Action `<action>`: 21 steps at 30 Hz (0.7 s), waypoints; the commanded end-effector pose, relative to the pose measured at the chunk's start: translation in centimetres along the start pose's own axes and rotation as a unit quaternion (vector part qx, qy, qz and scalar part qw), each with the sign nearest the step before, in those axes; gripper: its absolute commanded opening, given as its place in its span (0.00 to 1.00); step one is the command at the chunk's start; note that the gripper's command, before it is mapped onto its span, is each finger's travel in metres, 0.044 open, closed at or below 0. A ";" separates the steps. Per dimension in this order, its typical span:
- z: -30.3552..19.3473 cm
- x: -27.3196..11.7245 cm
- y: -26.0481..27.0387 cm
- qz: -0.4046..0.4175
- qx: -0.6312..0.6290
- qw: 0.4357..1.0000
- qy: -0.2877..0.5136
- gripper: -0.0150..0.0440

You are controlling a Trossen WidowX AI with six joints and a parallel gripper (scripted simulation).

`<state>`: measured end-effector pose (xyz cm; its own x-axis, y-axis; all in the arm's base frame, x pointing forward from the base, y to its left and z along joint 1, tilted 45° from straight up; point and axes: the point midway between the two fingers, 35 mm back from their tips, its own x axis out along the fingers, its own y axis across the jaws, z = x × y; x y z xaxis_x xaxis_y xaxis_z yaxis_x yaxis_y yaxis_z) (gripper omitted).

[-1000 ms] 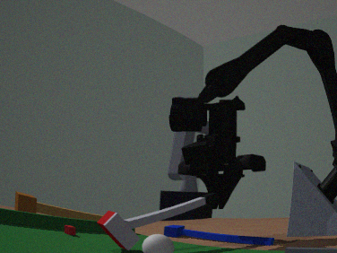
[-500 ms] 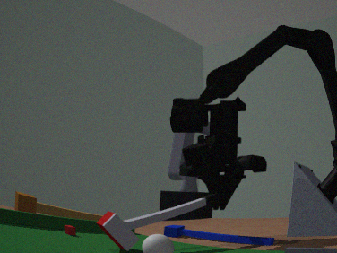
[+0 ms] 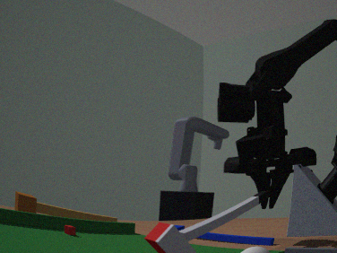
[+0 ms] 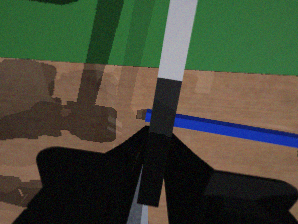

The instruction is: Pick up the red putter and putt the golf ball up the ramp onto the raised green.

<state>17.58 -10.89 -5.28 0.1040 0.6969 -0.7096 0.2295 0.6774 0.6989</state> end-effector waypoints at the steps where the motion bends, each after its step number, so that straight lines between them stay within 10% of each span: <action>1: 0.2 -1.2 0.3 -0.002 -0.002 1.000 -0.007 0.25; 21: 0.0 -5.1 0.3 0.002 0.002 1.000 -0.005 0.25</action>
<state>17.13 -14.17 -1.40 0.1118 0.6982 -0.7071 0.2311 0.6738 0.7018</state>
